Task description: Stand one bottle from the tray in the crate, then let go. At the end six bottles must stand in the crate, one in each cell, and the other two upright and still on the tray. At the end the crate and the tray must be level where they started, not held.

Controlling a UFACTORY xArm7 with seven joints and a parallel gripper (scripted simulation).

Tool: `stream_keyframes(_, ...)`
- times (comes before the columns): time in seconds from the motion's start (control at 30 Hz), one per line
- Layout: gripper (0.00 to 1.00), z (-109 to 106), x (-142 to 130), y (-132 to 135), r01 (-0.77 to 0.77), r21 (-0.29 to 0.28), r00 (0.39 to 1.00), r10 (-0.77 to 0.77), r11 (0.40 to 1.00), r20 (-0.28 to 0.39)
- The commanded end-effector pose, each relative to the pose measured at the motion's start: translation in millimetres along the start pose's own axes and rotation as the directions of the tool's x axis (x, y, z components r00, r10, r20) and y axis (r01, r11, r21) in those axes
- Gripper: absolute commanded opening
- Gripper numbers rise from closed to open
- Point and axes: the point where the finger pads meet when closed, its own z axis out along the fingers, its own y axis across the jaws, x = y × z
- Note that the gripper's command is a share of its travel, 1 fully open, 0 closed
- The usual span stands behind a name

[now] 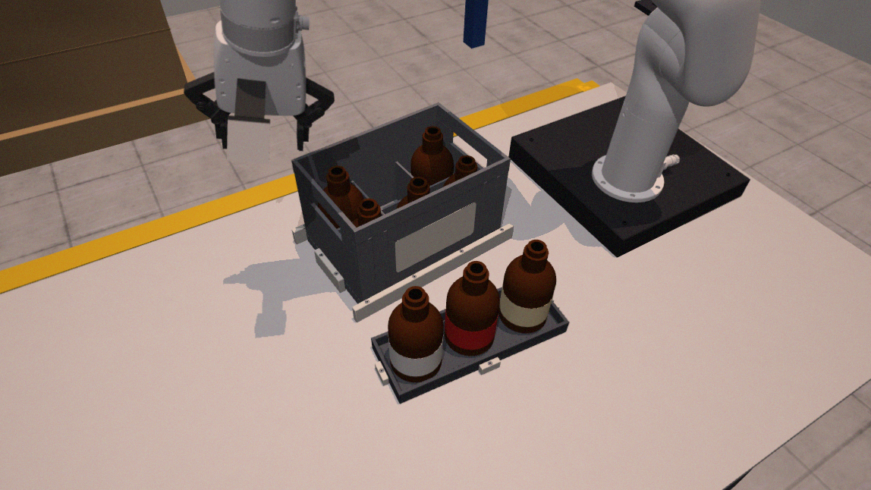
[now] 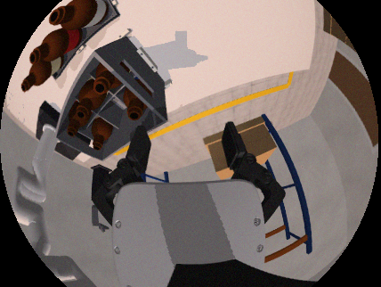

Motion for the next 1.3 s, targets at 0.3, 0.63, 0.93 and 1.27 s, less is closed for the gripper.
stream_keyframes(0.3,1.00,3.1,-64.3,-113.4,-0.222,0.131,0.971,0.231,0.966,-0.058)
stream_keyframes(0.63,1.00,9.7,-81.9,-168.0,-0.322,0.199,0.937,0.342,0.925,-0.073)
stream_keyframes(0.93,1.00,9.7,-81.9,-168.0,-0.322,0.199,0.937,0.342,0.925,-0.073)
stream_keyframes(1.27,0.00,9.7,-81.9,-168.0,-0.322,0.199,0.937,0.342,0.925,-0.073)
